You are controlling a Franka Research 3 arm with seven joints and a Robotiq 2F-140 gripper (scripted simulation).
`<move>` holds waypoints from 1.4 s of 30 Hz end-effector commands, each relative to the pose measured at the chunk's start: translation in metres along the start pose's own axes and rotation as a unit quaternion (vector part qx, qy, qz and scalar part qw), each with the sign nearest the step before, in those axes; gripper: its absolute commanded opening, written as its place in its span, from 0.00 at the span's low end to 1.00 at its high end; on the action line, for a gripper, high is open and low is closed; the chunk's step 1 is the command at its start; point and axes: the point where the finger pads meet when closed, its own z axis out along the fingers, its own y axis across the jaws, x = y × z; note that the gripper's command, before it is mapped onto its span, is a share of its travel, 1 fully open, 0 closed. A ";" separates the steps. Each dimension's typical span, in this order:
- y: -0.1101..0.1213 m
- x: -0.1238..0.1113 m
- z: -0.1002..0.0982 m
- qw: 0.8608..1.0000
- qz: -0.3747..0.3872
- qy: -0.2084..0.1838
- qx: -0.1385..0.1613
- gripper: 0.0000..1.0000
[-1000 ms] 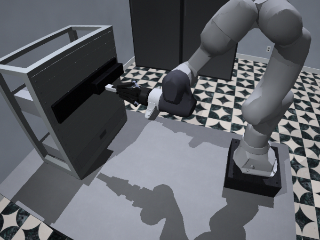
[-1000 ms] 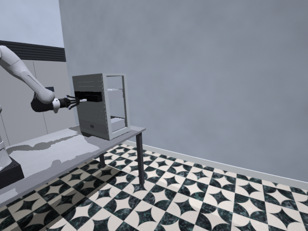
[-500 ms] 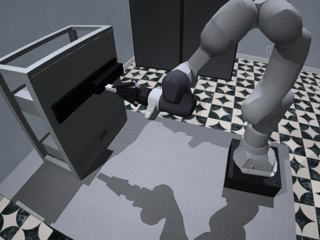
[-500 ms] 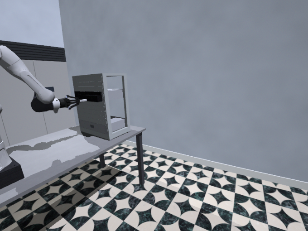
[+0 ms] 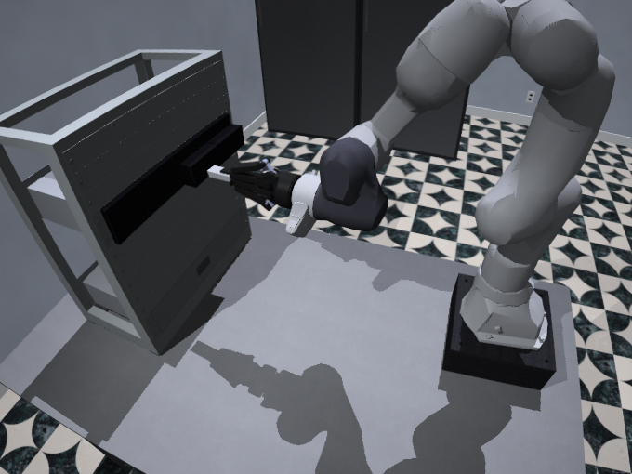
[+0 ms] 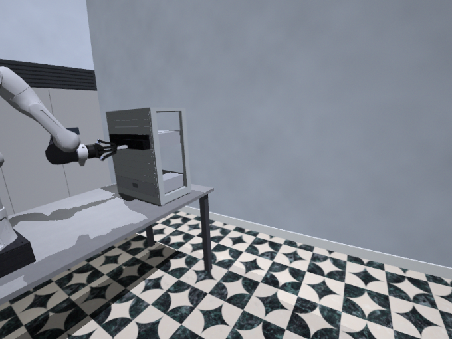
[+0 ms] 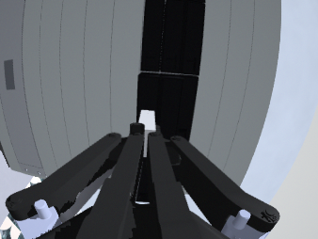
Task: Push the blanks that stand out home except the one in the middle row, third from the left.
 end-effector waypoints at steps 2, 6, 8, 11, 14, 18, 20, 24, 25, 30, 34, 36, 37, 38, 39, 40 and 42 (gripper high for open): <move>0.001 0.000 0.001 0.999 -0.002 0.039 -0.005 0.00; 0.001 0.000 0.001 0.999 -0.002 0.039 -0.005 0.00; 0.001 0.000 0.001 0.999 -0.002 0.039 -0.005 0.00; 0.001 0.000 0.001 0.999 -0.002 0.039 -0.005 0.00; 0.001 0.000 0.001 0.999 -0.002 0.039 -0.005 0.00; 0.001 0.000 0.001 0.999 -0.002 0.039 -0.005 0.00; 0.001 0.000 0.001 0.999 -0.002 0.039 -0.005 0.00; 0.001 0.000 0.001 0.999 -0.002 0.039 -0.005 0.00; 0.001 0.000 0.001 0.999 -0.002 0.039 -0.005 0.00; 0.001 0.000 0.005 0.999 -0.002 0.039 -0.005 0.00; 0.000 0.001 0.010 0.999 -0.002 0.039 -0.005 0.00; 0.000 0.001 0.011 0.999 -0.002 0.039 -0.005 0.00; 0.000 0.001 0.011 0.999 -0.002 0.039 -0.005 0.00; 0.000 0.001 0.011 0.999 -0.002 0.039 -0.005 0.00; 0.000 0.001 0.011 0.999 -0.002 0.039 -0.005 0.00; 0.000 0.001 0.011 0.999 -0.002 0.039 -0.005 0.00; 0.000 0.001 0.011 0.999 -0.002 0.039 -0.005 0.00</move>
